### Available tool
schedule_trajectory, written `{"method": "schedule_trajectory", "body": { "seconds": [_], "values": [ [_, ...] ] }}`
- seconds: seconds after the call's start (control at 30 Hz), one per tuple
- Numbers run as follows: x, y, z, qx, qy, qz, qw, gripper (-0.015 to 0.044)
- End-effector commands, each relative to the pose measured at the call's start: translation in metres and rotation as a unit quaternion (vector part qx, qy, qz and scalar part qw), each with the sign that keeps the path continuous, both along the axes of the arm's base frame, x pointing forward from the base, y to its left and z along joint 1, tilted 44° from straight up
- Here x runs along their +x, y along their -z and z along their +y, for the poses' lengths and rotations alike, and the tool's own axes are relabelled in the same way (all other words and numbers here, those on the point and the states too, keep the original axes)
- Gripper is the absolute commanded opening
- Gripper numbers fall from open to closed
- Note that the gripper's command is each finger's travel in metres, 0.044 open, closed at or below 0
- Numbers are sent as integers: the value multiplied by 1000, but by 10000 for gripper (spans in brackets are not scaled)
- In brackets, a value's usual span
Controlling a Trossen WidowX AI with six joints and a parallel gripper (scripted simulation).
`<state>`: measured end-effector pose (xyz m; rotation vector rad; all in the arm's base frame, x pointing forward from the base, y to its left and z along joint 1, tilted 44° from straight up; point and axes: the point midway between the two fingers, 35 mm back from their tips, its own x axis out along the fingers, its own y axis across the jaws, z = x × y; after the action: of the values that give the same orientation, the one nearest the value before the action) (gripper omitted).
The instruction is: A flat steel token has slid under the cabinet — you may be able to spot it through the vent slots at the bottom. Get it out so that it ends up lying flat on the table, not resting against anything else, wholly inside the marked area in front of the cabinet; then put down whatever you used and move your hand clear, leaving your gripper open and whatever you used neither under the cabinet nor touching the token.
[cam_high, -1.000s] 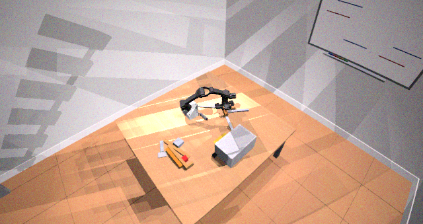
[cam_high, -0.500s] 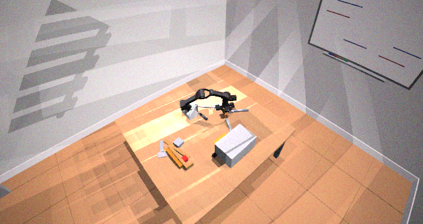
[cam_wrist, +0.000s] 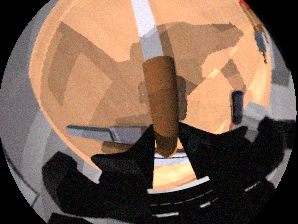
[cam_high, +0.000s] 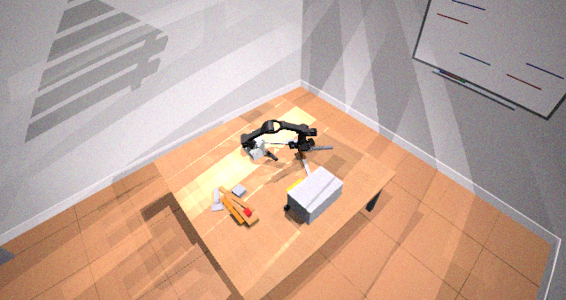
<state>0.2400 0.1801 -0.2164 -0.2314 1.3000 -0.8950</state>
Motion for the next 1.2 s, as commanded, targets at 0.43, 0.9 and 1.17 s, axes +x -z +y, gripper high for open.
{"method": "schedule_trajectory", "body": {
  "seconds": [0.43, 0.9, 1.17],
  "values": [
    [11, 0, -9, 0, 0, -6, 1000, 200],
    [14, 7, -11, 1, -1, -15, 1000, 270],
    [10, 8, -15, 1, -5, -11, 1000, 270]
  ]
}}
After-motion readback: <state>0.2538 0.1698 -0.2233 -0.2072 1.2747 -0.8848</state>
